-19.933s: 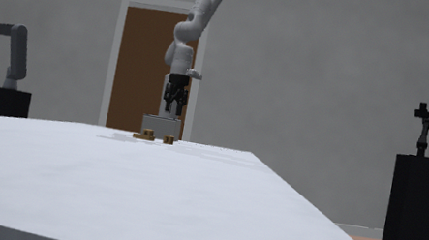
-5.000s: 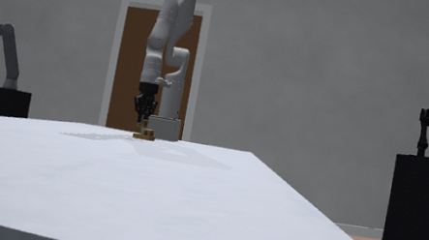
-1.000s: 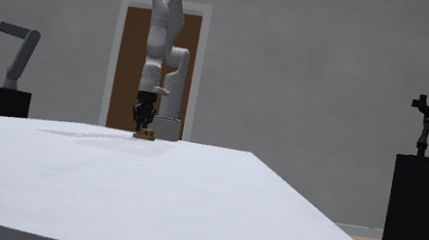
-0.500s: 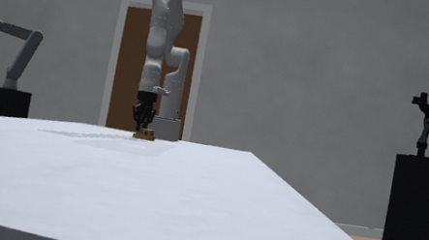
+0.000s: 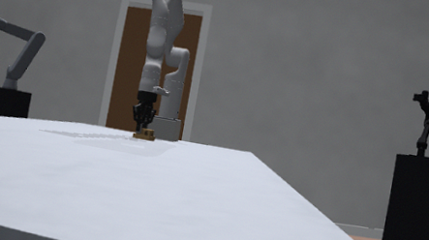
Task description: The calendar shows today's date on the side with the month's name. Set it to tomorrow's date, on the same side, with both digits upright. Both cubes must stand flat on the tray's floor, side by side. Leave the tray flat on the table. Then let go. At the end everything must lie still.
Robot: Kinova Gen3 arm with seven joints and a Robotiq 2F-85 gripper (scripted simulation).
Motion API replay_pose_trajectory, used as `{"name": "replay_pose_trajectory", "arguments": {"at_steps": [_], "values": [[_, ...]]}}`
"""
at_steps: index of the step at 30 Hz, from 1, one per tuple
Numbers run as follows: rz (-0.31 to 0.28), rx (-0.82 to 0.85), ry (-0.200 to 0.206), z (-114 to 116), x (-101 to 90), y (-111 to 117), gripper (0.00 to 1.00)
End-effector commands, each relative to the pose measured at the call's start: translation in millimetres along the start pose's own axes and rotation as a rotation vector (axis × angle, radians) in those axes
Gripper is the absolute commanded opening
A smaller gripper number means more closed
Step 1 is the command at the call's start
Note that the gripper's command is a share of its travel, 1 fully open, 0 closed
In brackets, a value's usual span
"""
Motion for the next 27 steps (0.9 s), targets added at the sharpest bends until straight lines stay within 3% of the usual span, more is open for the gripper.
{"name": "replay_pose_trajectory", "arguments": {"at_steps": [1, 15, 27], "values": [[0.000, 0.000, -0.001, 0.3, -0.4, 0.1, 0.26], [0.000, 0.000, -0.001, 0.3, -0.4, 0.1, 0.26], [0.000, 0.000, -0.001, 0.3, -0.4, 0.1, 0.42]]}}
Point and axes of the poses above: the point where the finger pads meet when closed, its own x axis out along the fingers, its own z axis across the jaws, y = z × x, the point moved 6 cm from there along -x, back along the fingers, and after that the axes turned 10 degrees about x, right-handed, at the moved point
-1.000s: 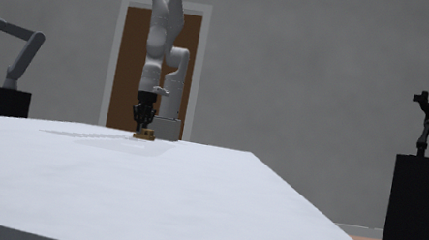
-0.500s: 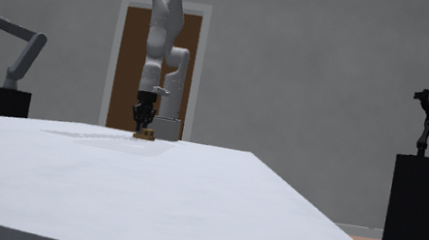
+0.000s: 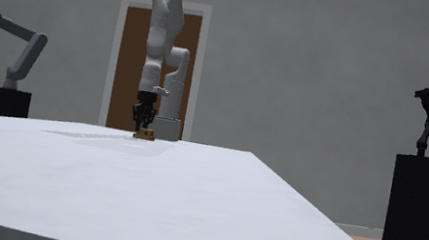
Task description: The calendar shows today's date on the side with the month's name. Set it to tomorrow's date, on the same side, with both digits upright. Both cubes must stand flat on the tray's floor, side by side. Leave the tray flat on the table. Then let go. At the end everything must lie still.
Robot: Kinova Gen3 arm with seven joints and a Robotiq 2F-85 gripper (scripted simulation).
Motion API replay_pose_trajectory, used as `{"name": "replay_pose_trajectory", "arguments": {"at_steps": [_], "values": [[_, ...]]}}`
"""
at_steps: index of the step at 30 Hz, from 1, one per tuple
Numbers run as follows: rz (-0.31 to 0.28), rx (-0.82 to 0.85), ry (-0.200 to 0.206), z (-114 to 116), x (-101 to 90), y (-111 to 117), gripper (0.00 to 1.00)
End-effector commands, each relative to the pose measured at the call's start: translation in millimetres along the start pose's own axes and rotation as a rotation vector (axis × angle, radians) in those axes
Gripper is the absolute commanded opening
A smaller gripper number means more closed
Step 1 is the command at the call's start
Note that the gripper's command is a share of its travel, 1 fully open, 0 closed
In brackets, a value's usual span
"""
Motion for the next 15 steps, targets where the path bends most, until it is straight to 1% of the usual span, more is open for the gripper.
{"name": "replay_pose_trajectory", "arguments": {"at_steps": [1, 2, 3, 15], "values": [[0.000, 0.000, -0.001, 0.3, -0.4, 0.1, 0.42], [0.000, 0.000, -0.001, 0.3, -0.4, 0.1, 0.42], [0.000, 0.000, -0.001, 0.3, -0.4, 0.1, 0.46], [0.000, 0.000, -0.001, 0.3, -0.4, 0.1, 0.46]]}}
Point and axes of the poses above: the point where the finger pads meet when closed, its own x axis out along the fingers, its own z axis across the jaws, y = z × x, the point moved 6 cm from there along -x, back along the fingers, and after that the axes turned 10 degrees about x, right-handed, at the moved point
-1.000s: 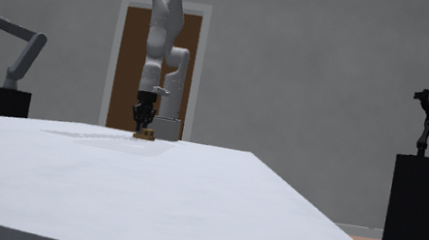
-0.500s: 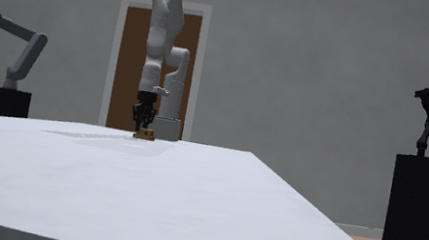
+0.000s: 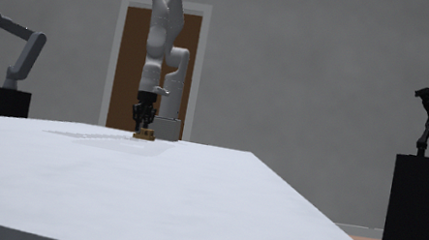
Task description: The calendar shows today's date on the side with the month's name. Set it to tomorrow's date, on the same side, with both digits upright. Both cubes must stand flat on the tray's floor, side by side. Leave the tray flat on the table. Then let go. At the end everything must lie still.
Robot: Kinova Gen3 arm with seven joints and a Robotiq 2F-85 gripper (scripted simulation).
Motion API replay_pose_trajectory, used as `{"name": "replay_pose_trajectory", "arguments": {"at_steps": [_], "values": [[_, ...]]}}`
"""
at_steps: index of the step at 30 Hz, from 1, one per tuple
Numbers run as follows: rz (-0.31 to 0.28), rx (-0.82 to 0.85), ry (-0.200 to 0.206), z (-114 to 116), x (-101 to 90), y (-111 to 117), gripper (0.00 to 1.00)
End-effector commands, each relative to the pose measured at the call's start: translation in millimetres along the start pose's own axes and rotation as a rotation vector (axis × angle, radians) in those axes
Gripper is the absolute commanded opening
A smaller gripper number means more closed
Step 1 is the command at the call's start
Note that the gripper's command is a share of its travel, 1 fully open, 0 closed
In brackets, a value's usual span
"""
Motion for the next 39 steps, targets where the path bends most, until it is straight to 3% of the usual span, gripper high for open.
{"name": "replay_pose_trajectory", "arguments": {"at_steps": [1, 23, 39], "values": [[0.000, 0.000, -0.001, 0.3, -0.5, 0.1, 0.46], [0.000, 0.000, -0.001, 0.2, -9.2, 0.1, 0.46], [0.000, 0.000, -0.001, 0.3, -35.6, 0.1, 0.46]]}}
Point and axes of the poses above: the point where the finger pads meet when closed, its own x axis out along the fingers, its own z axis across the jaws, y = z × x, the point moved 6 cm from there along -x, back along the fingers, and after that the axes turned 10 degrees about x, right-handed, at the moved point
